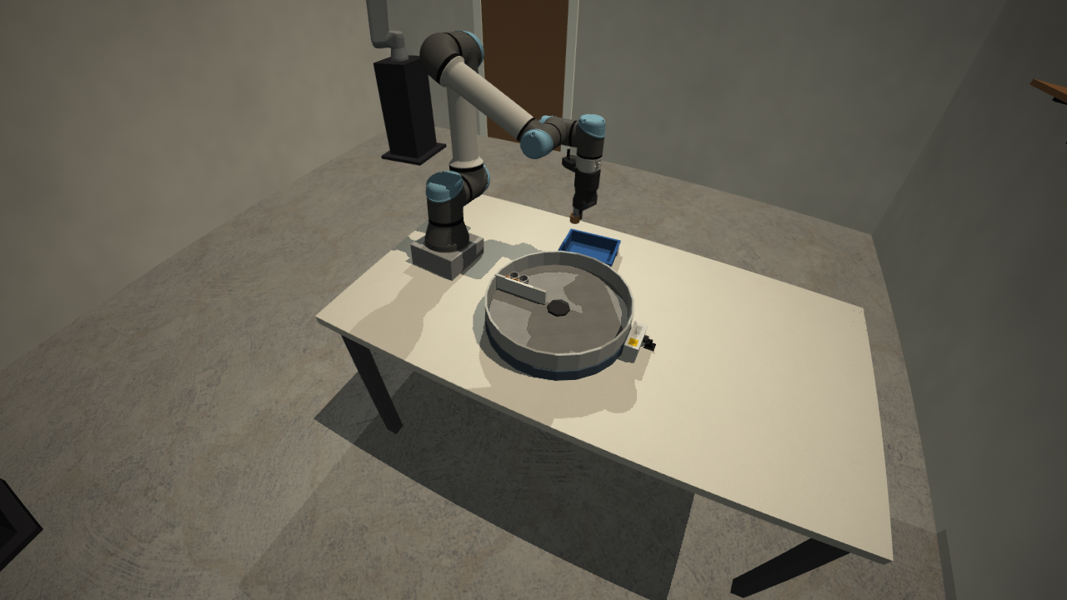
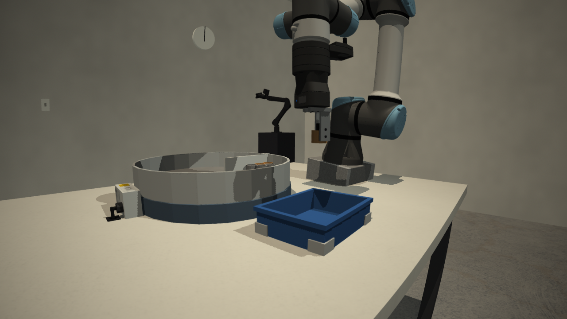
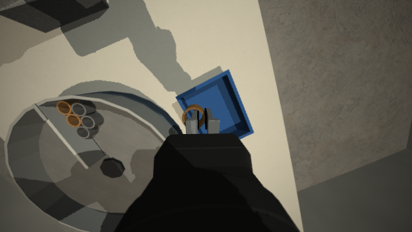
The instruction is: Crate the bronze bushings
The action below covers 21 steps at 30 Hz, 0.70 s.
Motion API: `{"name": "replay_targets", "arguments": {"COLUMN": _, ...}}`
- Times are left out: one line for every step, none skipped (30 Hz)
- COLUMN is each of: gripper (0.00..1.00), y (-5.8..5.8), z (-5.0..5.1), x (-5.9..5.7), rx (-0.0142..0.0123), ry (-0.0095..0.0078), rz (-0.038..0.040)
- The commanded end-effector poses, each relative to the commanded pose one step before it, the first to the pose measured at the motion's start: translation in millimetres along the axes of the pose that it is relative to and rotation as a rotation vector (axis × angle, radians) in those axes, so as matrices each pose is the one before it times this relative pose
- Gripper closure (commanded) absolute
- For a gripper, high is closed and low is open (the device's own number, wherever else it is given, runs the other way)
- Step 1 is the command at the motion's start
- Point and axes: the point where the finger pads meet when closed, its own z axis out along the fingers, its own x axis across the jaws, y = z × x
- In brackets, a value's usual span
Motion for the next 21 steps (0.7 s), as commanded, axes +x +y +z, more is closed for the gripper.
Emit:
{"name": "replay_targets", "arguments": {"gripper": 1.0, "y": 1.51, "z": 0.55, "x": 7.15, "rx": -0.00016, "ry": -0.00396, "rz": 0.00118}}
{"name": "replay_targets", "arguments": {"gripper": 1.0, "y": 0.0, "z": 0.0, "x": 0.0, "rx": 0.0, "ry": 0.0, "rz": 0.0}}
{"name": "replay_targets", "arguments": {"gripper": 1.0, "y": 0.0, "z": 0.0, "x": 0.0, "rx": 0.0, "ry": 0.0, "rz": 0.0}}
{"name": "replay_targets", "arguments": {"gripper": 1.0, "y": 0.0, "z": 0.0, "x": 0.0, "rx": 0.0, "ry": 0.0, "rz": 0.0}}
{"name": "replay_targets", "arguments": {"gripper": 1.0, "y": 0.0, "z": 0.0, "x": 0.0, "rx": 0.0, "ry": 0.0, "rz": 0.0}}
{"name": "replay_targets", "arguments": {"gripper": 1.0, "y": 0.0, "z": 0.0, "x": 0.0, "rx": 0.0, "ry": 0.0, "rz": 0.0}}
{"name": "replay_targets", "arguments": {"gripper": 1.0, "y": 0.0, "z": 0.0, "x": 0.0, "rx": 0.0, "ry": 0.0, "rz": 0.0}}
{"name": "replay_targets", "arguments": {"gripper": 1.0, "y": 0.0, "z": 0.0, "x": 0.0, "rx": 0.0, "ry": 0.0, "rz": 0.0}}
{"name": "replay_targets", "arguments": {"gripper": 1.0, "y": -0.09, "z": 4.83, "x": -0.04, "rx": 0.00013, "ry": 0.00013, "rz": -0.00037}}
{"name": "replay_targets", "arguments": {"gripper": 1.0, "y": 0.06, "z": 4.77, "x": 0.03, "rx": -0.00003, "ry": -0.00001, "rz": 0.00017}}
{"name": "replay_targets", "arguments": {"gripper": 1.0, "y": 0.06, "z": 4.77, "x": 0.03, "rx": -0.00003, "ry": -0.00001, "rz": 0.00017}}
{"name": "replay_targets", "arguments": {"gripper": 1.0, "y": 0.06, "z": 4.77, "x": 0.03, "rx": -0.00003, "ry": -0.00001, "rz": 0.00017}}
{"name": "replay_targets", "arguments": {"gripper": 1.0, "y": 0.06, "z": 4.77, "x": 0.03, "rx": -0.00003, "ry": -0.00001, "rz": 0.00017}}
{"name": "replay_targets", "arguments": {"gripper": 1.0, "y": 0.0, "z": 0.0, "x": 0.0, "rx": 0.0, "ry": 0.0, "rz": 0.0}}
{"name": "replay_targets", "arguments": {"gripper": 1.0, "y": 0.0, "z": 0.0, "x": 0.0, "rx": 0.0, "ry": 0.0, "rz": 0.0}}
{"name": "replay_targets", "arguments": {"gripper": 1.0, "y": 0.0, "z": 0.0, "x": 0.0, "rx": 0.0, "ry": 0.0, "rz": 0.0}}
{"name": "replay_targets", "arguments": {"gripper": 1.0, "y": 0.0, "z": 0.0, "x": 0.0, "rx": 0.0, "ry": 0.0, "rz": 0.0}}
{"name": "replay_targets", "arguments": {"gripper": 1.0, "y": 0.0, "z": 0.0, "x": 0.0, "rx": 0.0, "ry": 0.0, "rz": 0.0}}
{"name": "replay_targets", "arguments": {"gripper": 1.0, "y": 0.0, "z": 0.0, "x": 0.0, "rx": 0.0, "ry": 0.0, "rz": 0.0}}
{"name": "replay_targets", "arguments": {"gripper": 1.0, "y": 0.0, "z": 0.0, "x": 0.0, "rx": 0.0, "ry": 0.0, "rz": 0.0}}
{"name": "replay_targets", "arguments": {"gripper": 1.0, "y": 0.0, "z": 0.0, "x": 0.0, "rx": 0.0, "ry": 0.0, "rz": 0.0}}
